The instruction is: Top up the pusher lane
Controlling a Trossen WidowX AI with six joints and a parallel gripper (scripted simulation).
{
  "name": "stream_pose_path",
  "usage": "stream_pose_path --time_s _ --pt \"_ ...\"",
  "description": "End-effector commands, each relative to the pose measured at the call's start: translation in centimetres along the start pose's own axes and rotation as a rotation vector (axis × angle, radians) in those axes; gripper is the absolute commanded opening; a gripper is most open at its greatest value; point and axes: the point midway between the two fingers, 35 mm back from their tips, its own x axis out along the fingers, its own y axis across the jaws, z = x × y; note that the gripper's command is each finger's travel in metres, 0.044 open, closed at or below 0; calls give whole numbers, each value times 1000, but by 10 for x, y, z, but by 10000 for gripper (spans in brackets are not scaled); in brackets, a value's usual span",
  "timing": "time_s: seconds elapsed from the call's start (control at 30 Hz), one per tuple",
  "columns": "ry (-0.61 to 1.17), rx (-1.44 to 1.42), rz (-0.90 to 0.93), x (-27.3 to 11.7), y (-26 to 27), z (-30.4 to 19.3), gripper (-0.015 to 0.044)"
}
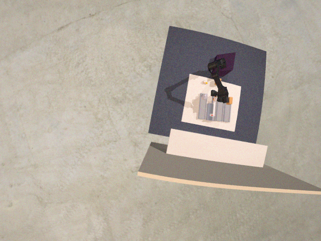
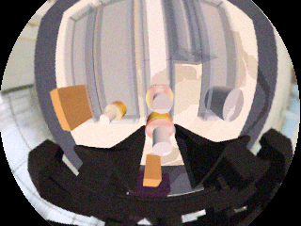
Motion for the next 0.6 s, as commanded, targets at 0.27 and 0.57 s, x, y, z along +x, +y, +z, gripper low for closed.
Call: stream_pose_path --time_s 0.27,0.57 --pt "-23 15 -5 -4 -3 13 0" --pt "-23 15 -5 -6 -3 16 0"
